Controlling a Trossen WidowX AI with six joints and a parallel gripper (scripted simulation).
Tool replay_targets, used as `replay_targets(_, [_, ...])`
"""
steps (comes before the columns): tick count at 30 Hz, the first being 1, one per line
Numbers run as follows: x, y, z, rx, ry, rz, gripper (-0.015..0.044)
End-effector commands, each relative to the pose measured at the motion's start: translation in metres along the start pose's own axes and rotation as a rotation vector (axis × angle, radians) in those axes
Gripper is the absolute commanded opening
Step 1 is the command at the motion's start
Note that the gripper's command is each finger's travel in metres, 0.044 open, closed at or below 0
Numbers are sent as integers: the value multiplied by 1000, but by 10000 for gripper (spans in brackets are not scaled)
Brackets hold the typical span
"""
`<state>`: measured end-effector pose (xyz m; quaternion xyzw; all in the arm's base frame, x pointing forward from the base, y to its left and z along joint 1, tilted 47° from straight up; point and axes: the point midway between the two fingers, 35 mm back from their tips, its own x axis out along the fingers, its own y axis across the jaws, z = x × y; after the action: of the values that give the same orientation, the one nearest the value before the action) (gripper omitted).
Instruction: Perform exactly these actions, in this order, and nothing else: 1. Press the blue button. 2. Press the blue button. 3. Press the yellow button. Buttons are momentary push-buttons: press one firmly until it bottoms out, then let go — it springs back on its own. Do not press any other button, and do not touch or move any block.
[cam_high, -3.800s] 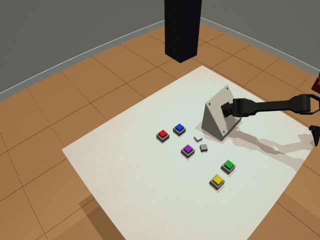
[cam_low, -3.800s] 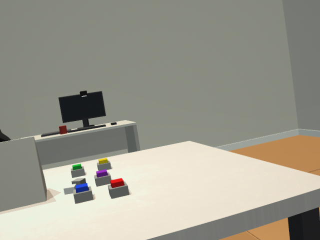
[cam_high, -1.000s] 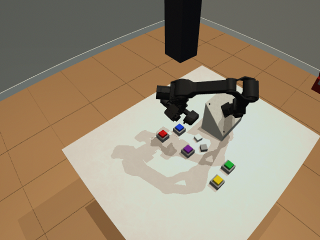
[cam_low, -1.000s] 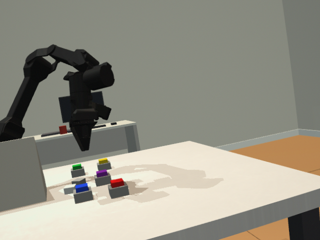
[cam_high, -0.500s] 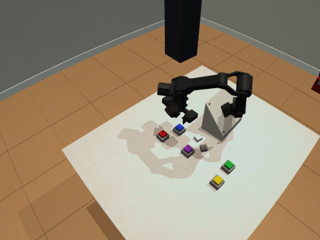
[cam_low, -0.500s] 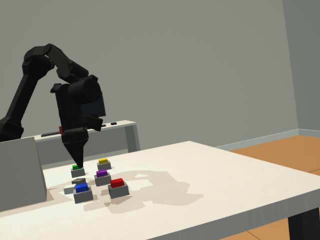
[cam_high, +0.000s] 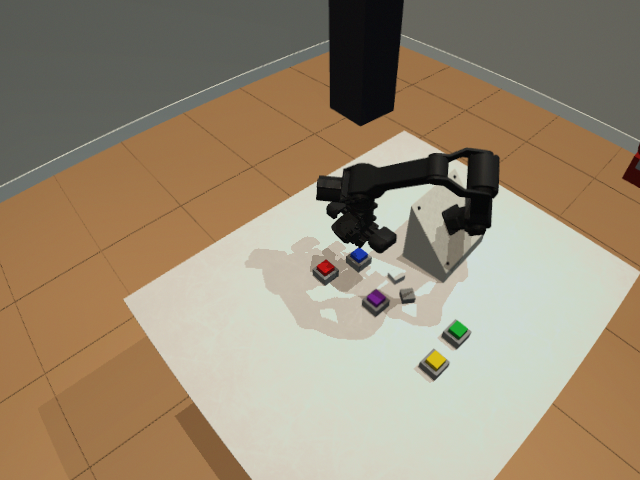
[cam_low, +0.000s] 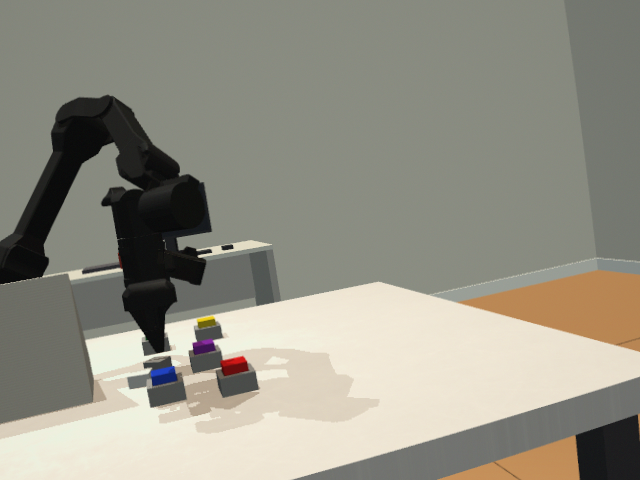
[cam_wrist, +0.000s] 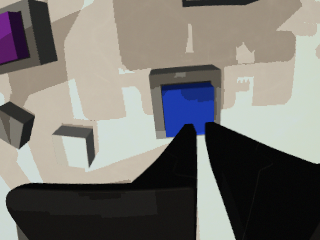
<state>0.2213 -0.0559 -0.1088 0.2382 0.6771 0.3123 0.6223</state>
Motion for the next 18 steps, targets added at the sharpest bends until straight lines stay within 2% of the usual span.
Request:
replay_targets(1, [2, 2, -1, 7, 0, 7, 20])
replay_targets(18, [24, 2, -1, 6, -1, 7, 20])
